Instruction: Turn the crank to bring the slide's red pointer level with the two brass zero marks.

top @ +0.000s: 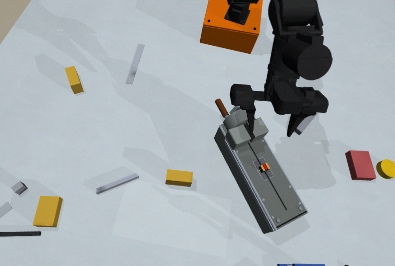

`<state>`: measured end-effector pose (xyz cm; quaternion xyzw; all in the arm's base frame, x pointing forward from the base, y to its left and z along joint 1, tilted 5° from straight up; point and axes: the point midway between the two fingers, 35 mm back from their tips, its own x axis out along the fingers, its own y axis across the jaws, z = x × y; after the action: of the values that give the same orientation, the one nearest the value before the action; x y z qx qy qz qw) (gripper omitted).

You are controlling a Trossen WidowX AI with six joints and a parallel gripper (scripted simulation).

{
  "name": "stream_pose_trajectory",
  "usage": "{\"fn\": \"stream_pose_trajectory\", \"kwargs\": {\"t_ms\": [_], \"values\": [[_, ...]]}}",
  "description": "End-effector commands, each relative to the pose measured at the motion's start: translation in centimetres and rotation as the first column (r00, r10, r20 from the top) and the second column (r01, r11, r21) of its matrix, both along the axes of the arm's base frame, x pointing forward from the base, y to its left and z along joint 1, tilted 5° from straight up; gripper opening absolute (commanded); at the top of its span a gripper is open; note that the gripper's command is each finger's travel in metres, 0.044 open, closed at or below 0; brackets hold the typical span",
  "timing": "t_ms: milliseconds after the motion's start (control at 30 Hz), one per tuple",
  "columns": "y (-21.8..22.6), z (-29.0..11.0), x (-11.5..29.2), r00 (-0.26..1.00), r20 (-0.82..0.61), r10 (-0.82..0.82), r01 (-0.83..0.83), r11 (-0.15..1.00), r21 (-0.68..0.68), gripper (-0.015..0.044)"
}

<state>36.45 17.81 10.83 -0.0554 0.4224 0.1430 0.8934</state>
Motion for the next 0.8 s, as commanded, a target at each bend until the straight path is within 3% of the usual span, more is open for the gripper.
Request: {"fn": "stream_pose_trajectory", "kwargs": {"t_ms": [0,567,767], "values": [[-0.02,0.00,0.01,1.000,0.000,-0.001,0.001,1.000,-0.001,0.0440],[-0.02,0.00,0.01,1.000,0.000,-0.001,0.001,1.000,-0.001,0.0000],[-0.02,0.00,0.01,1.000,0.000,-0.001,0.001,1.000,-0.001,0.0000]]}}
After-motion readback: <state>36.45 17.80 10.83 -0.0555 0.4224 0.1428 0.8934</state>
